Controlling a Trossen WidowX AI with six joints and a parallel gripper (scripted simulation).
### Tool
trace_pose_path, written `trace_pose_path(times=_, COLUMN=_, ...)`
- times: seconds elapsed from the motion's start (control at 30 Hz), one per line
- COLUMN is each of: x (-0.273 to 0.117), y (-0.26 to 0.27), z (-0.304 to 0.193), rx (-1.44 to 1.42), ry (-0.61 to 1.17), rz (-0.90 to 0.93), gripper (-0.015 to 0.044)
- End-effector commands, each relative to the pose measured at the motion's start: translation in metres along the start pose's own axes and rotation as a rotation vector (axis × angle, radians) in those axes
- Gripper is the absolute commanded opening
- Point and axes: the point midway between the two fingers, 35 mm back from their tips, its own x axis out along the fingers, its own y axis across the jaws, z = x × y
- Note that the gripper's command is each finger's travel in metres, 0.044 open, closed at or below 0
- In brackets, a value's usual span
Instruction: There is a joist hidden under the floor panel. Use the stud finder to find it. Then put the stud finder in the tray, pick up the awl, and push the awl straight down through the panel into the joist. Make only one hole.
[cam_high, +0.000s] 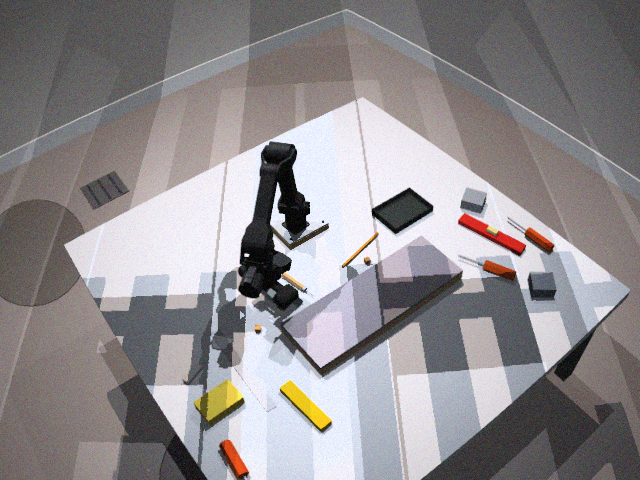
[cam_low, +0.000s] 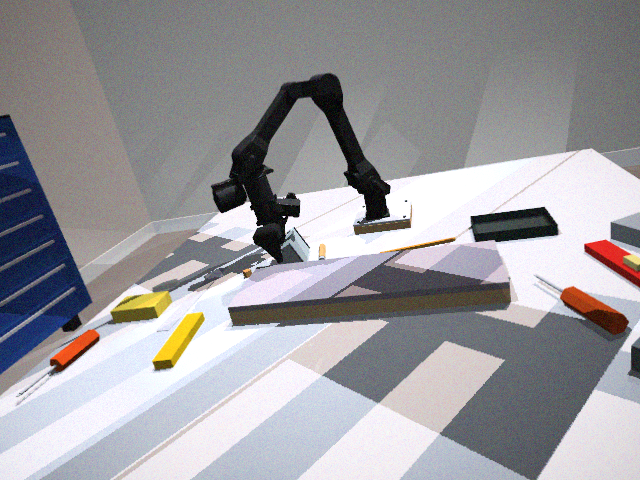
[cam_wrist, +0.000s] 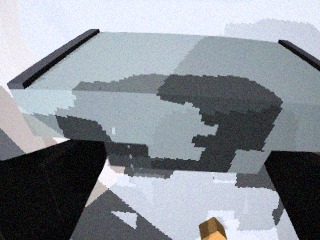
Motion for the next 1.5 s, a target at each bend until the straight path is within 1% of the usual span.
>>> trace_pose_path(times=0.0, x=0.002, y=0.001, z=0.000, rx=0.003, ry=0.000, rz=0.006, gripper=0.0413)
trace_pose_path(times=0.37, x=0.002, y=0.001, z=0.000, rx=0.003, ry=0.000, rz=0.006, gripper=0.0340)
trace_pose_path(times=0.8, x=-0.017, y=0.000, z=0.001, rx=0.003, ry=0.000, rz=0.006, gripper=0.0000)
trace_pose_path(times=1.47, x=-0.055, y=0.000, z=0.006, rx=0.003, ry=0.000, rz=0.006, gripper=0.0000)
